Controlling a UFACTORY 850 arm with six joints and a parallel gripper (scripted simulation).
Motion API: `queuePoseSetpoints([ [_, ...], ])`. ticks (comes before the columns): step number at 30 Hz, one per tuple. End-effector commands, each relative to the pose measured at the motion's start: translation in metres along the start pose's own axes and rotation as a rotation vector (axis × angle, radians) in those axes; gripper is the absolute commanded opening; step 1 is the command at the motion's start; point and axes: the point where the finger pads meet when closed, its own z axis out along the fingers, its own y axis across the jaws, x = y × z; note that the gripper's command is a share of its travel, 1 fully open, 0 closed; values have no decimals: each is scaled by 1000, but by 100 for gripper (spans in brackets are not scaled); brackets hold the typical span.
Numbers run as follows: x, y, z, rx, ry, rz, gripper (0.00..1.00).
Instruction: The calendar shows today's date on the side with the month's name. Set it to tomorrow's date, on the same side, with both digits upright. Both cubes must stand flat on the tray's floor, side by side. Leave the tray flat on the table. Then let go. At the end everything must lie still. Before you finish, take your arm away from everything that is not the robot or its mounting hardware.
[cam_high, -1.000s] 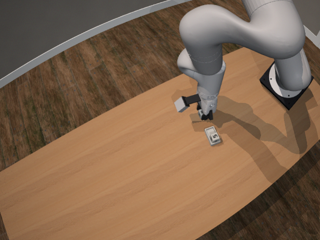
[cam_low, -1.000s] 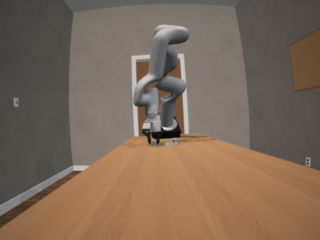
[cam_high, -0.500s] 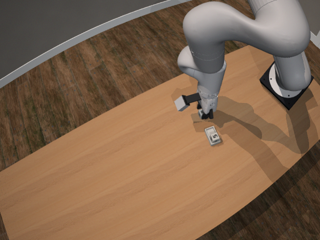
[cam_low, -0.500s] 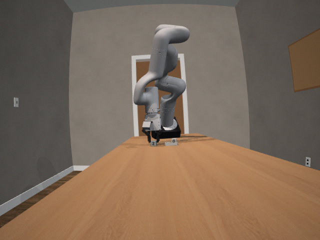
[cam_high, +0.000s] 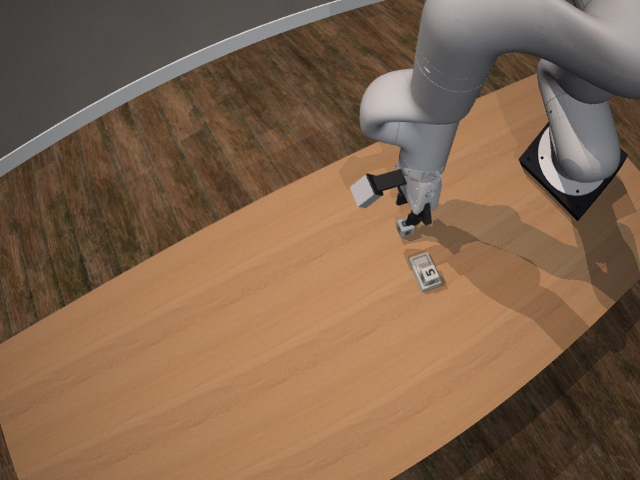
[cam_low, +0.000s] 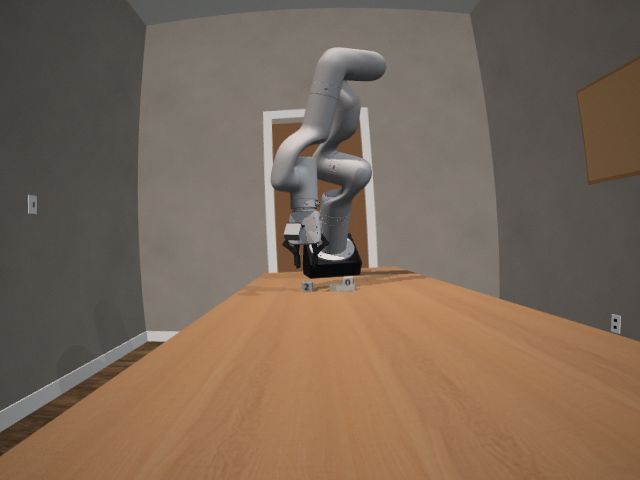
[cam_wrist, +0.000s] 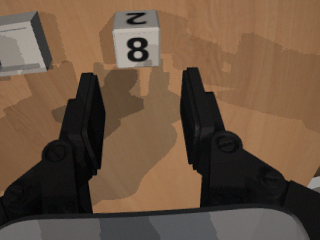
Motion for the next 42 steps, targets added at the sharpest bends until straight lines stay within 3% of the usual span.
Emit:
queuePoseSetpoints([
  [1,1,-1,-21,14,-16,3,47],
  [12,1,0,-31,14,-16,3,47],
  [13,1,0,-31,14,-16,3,100],
  [34,1,0,-31,14,-16,6,100],
  [42,1,-1,-29,13,-17,166,100],
])
